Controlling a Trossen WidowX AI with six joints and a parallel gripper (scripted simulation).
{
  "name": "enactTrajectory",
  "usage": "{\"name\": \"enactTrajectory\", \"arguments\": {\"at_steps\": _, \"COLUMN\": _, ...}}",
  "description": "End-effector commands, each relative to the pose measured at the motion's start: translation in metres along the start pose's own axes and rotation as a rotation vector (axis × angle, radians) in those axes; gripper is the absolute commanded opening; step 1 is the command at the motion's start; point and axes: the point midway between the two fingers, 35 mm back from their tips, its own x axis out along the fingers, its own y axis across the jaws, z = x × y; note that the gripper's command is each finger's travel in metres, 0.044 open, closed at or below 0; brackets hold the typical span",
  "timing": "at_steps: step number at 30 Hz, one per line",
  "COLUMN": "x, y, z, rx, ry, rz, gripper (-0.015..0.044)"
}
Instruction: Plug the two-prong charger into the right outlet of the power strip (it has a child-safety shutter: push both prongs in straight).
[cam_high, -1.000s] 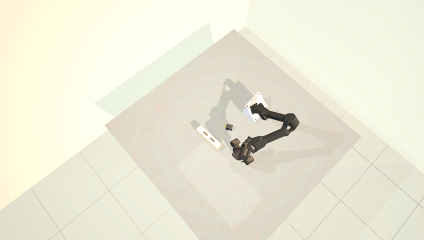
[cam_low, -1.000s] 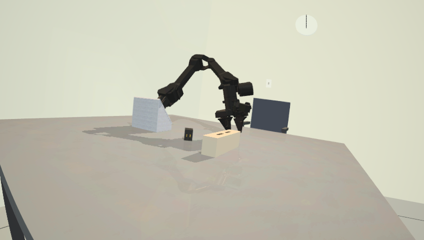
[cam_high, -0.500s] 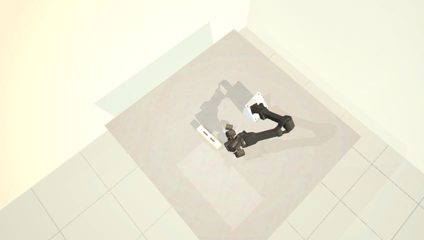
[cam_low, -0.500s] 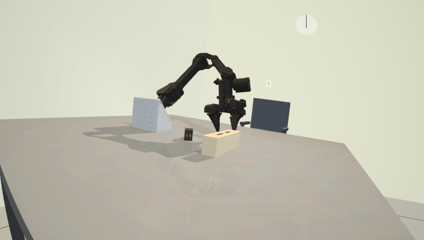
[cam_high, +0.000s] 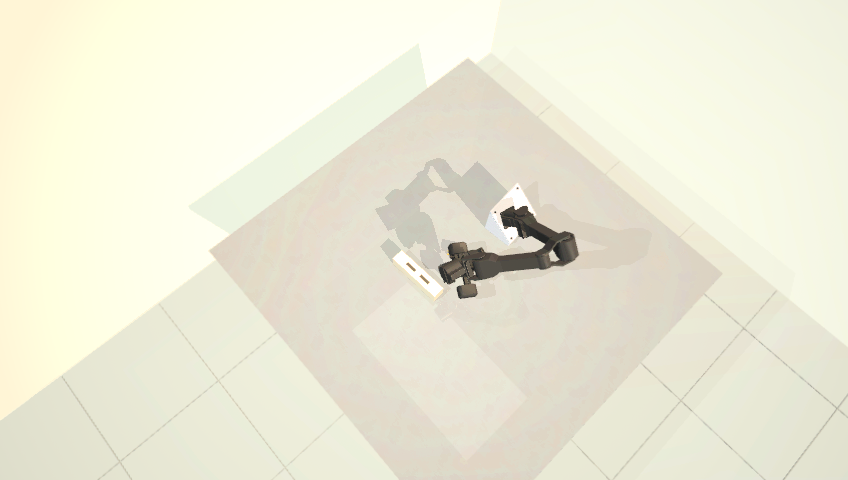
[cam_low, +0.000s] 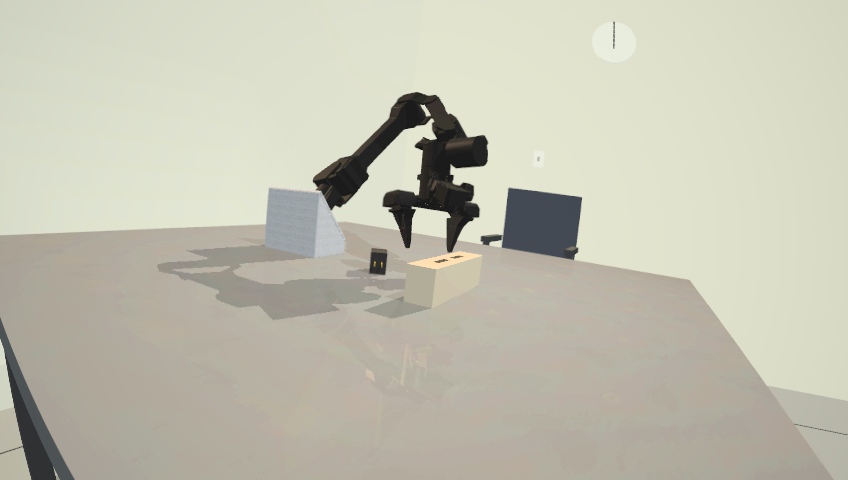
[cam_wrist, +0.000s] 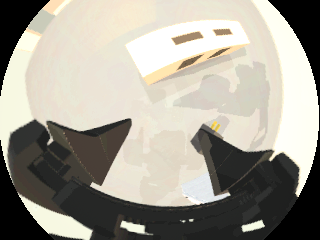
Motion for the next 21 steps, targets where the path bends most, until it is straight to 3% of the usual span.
{"name": "enactTrajectory", "arguments": {"at_steps": 1, "x": -0.003, "y": -0.015, "z": 0.002, "rx": 0.048, "ry": 0.025, "rz": -0.009, "gripper": 0.044}}
{"name": "enactTrajectory", "arguments": {"at_steps": 21, "x": -0.016, "y": -0.079, "z": -0.012, "rx": 0.315, "ry": 0.184, "rz": 0.014, "gripper": 0.044}}
